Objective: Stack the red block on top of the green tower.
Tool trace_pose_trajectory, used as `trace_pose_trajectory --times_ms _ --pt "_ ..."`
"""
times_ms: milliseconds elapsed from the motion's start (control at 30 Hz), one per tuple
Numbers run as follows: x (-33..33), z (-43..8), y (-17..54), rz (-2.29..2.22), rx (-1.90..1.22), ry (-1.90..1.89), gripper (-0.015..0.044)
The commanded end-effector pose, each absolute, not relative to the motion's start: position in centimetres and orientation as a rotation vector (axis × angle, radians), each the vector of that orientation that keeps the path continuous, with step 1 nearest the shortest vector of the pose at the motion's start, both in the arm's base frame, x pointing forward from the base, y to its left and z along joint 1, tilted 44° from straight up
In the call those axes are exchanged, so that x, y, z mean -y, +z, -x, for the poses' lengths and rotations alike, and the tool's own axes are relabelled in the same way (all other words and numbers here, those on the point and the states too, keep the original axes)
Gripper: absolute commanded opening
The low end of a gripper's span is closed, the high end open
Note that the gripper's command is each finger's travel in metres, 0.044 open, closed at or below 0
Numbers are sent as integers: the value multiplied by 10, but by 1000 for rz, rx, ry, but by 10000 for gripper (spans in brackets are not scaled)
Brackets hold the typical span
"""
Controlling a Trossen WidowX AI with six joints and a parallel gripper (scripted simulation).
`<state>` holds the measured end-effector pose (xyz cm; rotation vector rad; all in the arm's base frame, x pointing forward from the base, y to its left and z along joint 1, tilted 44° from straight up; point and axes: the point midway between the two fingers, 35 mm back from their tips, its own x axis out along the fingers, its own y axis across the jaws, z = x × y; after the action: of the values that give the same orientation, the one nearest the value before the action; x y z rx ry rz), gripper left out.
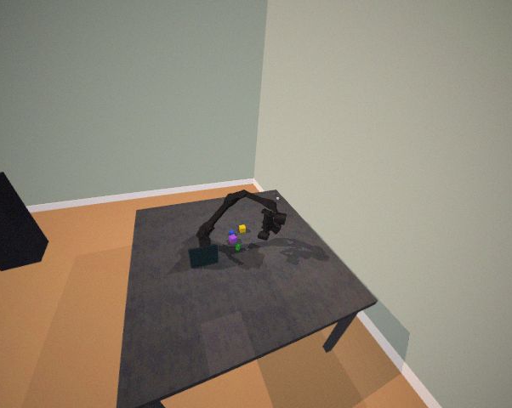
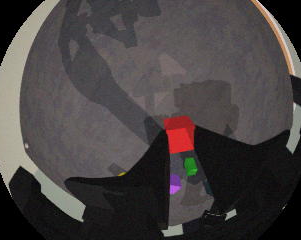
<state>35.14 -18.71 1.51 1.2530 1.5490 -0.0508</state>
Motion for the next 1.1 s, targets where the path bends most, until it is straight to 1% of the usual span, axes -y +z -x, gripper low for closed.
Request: trace_pose_trajectory --times_ms 0,1067 --pt "186 -341 23 -1244 -1542 -57 0" --pt "134 -245 55 -1245 -1549 -53 0"
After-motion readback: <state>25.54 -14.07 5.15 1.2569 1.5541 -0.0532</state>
